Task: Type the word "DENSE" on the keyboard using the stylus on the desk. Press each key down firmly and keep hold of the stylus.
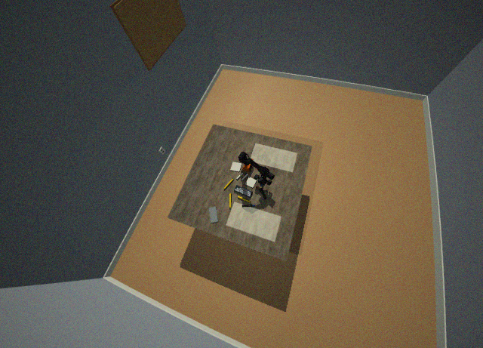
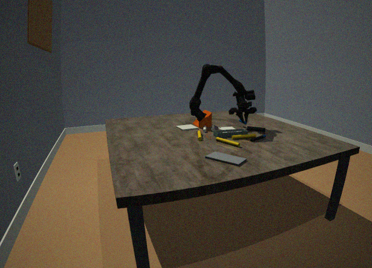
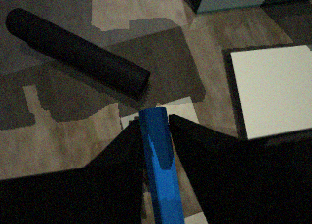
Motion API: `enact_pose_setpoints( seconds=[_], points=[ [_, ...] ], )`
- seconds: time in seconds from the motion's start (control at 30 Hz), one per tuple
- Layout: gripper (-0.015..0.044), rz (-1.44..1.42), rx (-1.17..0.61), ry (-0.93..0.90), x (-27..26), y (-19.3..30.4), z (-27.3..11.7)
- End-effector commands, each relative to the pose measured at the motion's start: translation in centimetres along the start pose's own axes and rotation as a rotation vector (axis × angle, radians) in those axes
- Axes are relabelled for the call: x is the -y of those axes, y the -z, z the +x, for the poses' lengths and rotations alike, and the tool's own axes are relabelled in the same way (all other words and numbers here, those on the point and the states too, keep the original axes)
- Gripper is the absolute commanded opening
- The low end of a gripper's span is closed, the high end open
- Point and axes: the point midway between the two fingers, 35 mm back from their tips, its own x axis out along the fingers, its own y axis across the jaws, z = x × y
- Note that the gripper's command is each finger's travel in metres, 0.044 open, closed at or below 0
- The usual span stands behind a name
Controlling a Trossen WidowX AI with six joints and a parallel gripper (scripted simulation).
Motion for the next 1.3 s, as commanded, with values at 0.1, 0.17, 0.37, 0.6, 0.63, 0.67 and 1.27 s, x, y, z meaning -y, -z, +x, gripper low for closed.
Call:
enact_pose_setpoints(
  seconds=[0.1,0.17,0.37,0.6,0.63,0.67,1.27],
  points=[
    [0.0000,-0.006,0.004,0.007,0.2,0.6,1.2],
    [0.0000,-0.006,0.004,0.007,0.2,0.8,1.5],
    [0.0000,-0.006,0.004,0.008,0.2,1.3,2.3],
    [0.0000,-0.006,0.005,0.008,0.3,1.5,2.6],
    [0.0000,-0.006,0.005,0.008,0.3,1.5,2.6],
    [0.0026,-0.002,-0.001,0.004,0.2,1.4,2.4],
    [0.0150,-0.006,0.004,0.007,0.2,-1.5,-2.6]
  ],
)
